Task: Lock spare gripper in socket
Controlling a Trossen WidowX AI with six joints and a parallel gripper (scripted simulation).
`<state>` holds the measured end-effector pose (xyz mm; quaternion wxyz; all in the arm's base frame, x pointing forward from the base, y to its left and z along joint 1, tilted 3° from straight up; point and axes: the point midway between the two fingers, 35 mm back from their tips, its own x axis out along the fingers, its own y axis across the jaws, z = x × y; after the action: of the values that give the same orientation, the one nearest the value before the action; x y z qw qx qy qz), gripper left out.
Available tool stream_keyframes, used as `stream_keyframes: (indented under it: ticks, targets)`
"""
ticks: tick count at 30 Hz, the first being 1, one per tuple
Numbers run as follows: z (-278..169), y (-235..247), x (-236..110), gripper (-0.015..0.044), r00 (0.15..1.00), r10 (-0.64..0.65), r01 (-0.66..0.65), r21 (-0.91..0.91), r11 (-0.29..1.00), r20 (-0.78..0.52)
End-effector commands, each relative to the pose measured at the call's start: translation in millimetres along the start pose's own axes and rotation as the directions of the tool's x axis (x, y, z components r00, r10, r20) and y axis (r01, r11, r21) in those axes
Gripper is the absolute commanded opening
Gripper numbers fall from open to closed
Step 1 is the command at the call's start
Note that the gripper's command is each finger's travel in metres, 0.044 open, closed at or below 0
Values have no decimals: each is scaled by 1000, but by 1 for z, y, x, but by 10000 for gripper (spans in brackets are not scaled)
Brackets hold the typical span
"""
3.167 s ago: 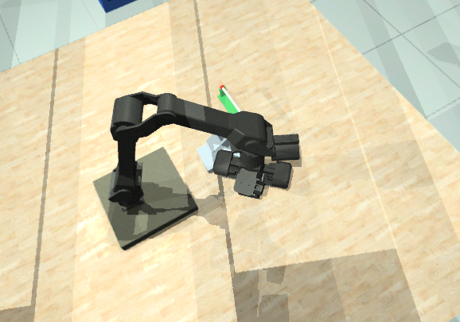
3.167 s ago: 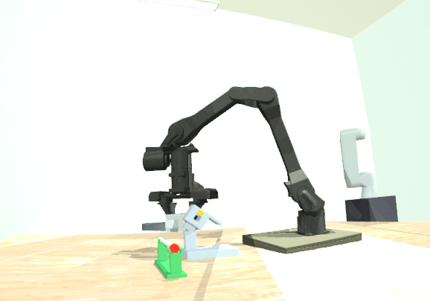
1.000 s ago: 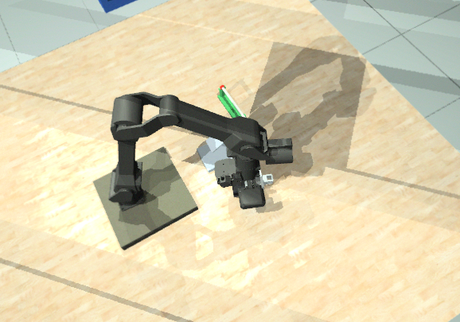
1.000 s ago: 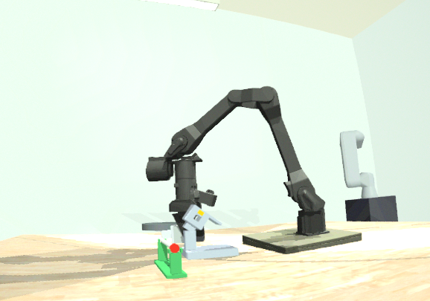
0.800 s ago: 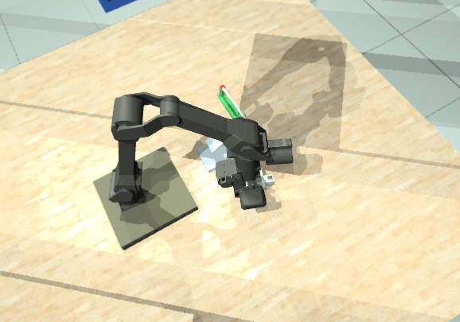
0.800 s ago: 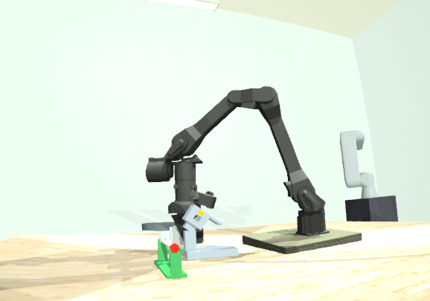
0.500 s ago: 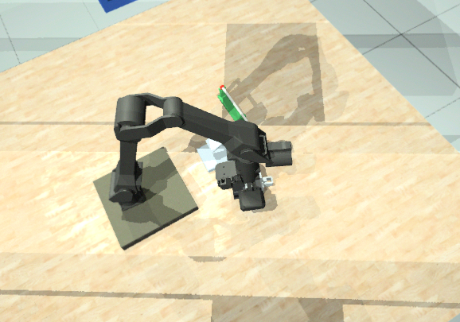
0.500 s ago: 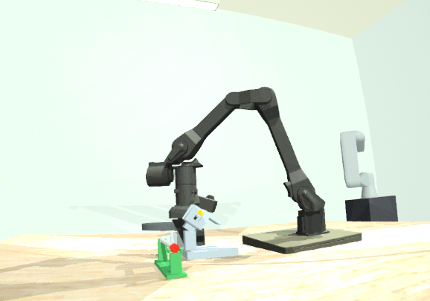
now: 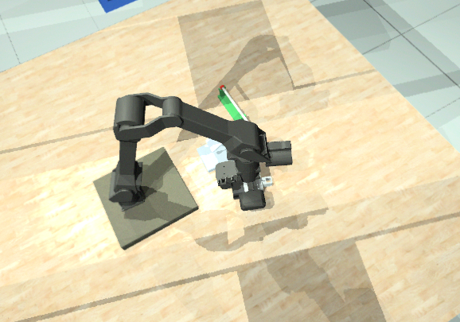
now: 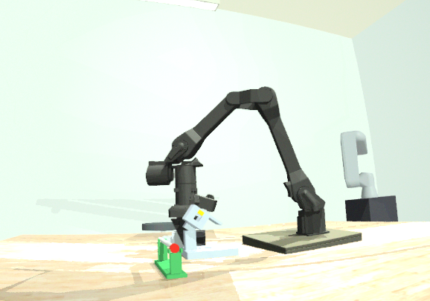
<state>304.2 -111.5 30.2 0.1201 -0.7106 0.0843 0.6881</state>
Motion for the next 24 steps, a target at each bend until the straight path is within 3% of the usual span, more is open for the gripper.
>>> stream_keyframes:
  ticks: [1,23,24]
  targets:
    - [0,0,-2,440,1000,0,0,0,1000,1]
    - [1,0,-55,440,1000,-1,1,7,1000,2]
    - [1,0,-46,440,1000,-1,1,7,1000,2]
